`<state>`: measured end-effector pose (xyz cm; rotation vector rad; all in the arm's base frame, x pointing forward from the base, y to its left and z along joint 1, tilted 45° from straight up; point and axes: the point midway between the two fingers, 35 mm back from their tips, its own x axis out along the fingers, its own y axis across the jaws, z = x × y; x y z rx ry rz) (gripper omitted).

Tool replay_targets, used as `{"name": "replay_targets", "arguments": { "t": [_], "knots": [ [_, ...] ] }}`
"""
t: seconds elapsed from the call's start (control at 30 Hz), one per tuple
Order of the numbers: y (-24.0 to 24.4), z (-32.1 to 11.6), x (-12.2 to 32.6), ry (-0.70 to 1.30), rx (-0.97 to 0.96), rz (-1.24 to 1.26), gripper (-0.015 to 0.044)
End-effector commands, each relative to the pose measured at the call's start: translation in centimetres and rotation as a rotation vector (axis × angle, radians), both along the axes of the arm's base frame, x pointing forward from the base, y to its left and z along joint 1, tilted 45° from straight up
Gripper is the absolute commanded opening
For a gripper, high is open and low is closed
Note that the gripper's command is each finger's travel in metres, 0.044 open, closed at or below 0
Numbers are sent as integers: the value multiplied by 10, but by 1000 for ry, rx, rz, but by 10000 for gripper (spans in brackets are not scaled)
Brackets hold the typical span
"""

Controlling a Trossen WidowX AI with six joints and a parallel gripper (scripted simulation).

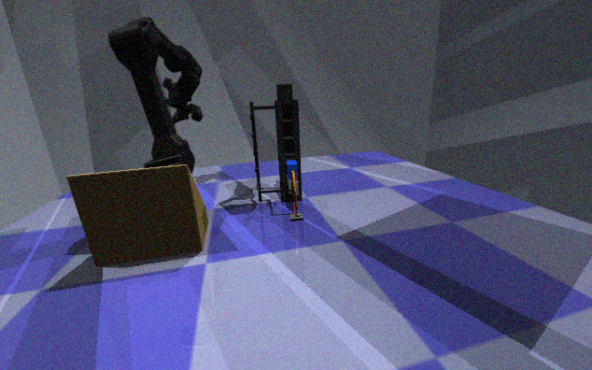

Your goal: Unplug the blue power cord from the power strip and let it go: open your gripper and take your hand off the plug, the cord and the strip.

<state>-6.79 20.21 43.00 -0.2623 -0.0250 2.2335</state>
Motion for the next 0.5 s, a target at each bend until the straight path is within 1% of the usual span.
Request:
{"name": "replay_targets", "arguments": {
  "t": [0.0,0.23,0.47],
  "knots": [
    [20,-5,26,-11,-14,-113,160],
    [49,-15,92,-25,-42,-363,160],
    [58,-27,165,-35,-76,-609,160]
  ]
}}
